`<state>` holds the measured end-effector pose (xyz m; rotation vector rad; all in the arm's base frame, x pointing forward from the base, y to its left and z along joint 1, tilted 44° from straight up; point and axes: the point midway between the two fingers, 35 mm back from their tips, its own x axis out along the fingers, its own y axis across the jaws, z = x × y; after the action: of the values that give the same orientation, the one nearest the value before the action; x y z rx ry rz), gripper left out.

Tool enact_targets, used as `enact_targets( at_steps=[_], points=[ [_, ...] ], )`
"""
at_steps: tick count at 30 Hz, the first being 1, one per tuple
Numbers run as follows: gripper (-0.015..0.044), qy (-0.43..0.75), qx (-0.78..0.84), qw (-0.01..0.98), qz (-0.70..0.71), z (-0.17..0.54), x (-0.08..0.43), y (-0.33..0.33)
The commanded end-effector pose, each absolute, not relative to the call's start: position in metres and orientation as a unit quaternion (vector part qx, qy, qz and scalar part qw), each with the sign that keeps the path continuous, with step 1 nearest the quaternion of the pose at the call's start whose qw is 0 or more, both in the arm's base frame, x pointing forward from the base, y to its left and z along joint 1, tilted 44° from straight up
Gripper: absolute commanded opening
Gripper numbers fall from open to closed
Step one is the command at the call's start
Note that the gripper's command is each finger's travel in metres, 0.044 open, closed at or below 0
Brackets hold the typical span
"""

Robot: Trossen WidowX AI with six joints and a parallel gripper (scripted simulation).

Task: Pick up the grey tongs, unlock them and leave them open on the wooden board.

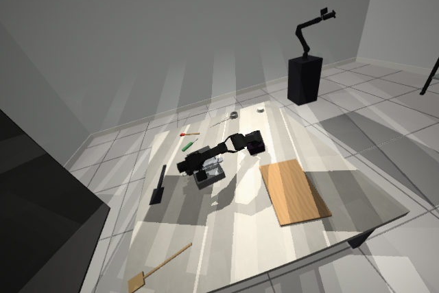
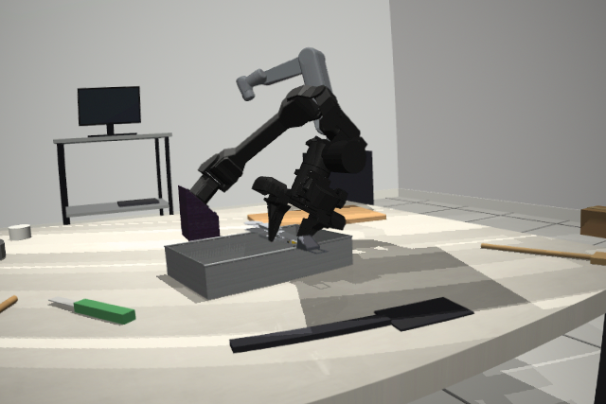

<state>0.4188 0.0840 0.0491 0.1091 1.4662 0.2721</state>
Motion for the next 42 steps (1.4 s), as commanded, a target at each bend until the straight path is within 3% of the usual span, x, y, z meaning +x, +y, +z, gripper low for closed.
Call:
enact_targets(
  at_steps=[1,13,20,27,34,42],
  points=[
    [0.0260,0.672,0.052,0.729,0.123,0.037,0.417,0.086],
    [0.0260,0.672,0.052,0.728,0.123,0.028,0.417,0.088],
    [0.0076,0.669,0.050,0.731,0.124,0.033,0.418,0.088],
    [0.0030,0.669,0.050,0.731,0.124,0.033,0.418,0.088],
    [-0.0150,0.669,0.050,0.731,0.124,0.039,0.418,0.082],
    [-0.0150,0.672,0.050,0.729,0.122,0.087,0.418,0.034]
  ],
)
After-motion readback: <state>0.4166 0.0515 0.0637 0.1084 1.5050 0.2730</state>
